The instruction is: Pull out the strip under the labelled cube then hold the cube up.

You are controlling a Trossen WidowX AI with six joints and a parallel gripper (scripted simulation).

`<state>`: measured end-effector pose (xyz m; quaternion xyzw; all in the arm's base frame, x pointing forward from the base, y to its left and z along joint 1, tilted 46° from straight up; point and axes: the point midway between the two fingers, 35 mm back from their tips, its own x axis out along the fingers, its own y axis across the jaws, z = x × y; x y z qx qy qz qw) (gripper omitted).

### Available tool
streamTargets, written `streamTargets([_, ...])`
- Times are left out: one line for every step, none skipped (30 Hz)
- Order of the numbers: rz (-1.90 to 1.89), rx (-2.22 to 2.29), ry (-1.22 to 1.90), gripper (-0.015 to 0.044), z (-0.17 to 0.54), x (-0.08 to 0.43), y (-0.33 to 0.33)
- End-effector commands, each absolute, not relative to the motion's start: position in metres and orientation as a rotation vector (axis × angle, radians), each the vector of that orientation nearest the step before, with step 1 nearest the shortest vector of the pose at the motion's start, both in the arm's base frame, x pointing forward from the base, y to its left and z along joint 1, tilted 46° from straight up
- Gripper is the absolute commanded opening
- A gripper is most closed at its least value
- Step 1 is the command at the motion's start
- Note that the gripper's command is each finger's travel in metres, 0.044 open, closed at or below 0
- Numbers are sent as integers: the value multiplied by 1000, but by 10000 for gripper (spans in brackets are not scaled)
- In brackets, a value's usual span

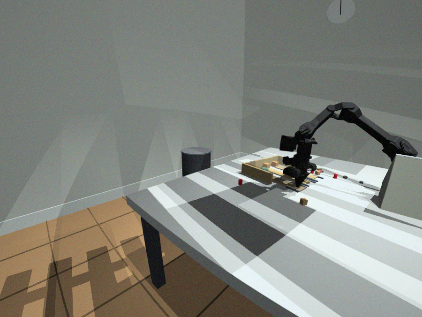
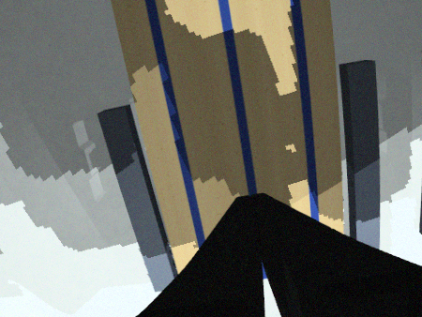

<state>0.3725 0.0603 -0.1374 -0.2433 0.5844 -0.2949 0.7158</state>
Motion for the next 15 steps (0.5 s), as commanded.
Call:
streamTargets([-661, -535, 1311, 0, -142, 363, 56])
streamTargets([-661, -536, 1311, 0, -142, 362, 56])
streamTargets([-661, -536, 1311, 0, -143, 360, 56])
streamTargets([-660, -536, 1311, 0, -143, 358, 56])
streamTargets([-660, -536, 1311, 0, -143, 357, 56])
streamTargets([-660, -536, 1311, 0, -144, 355, 56])
streamTargets([-660, -536, 1311, 0, -144, 354, 56])
streamTargets([-660, -536, 1311, 0, -144, 352, 56])
streamTargets([-660, -536, 1311, 0, -145, 350, 56])
streamTargets([-660, -536, 1311, 0, -145, 349, 56])
streamTargets([-660, -536, 1311, 0, -145, 347, 56])
streamTargets([-660, -536, 1311, 0, -146, 346, 56])
streamTargets([-660, -536, 1311, 0, -146, 344, 56])
streamTargets([-660, -536, 1312, 0, -146, 343, 56])
streamTargets([-660, -536, 1312, 0, -146, 341, 56])
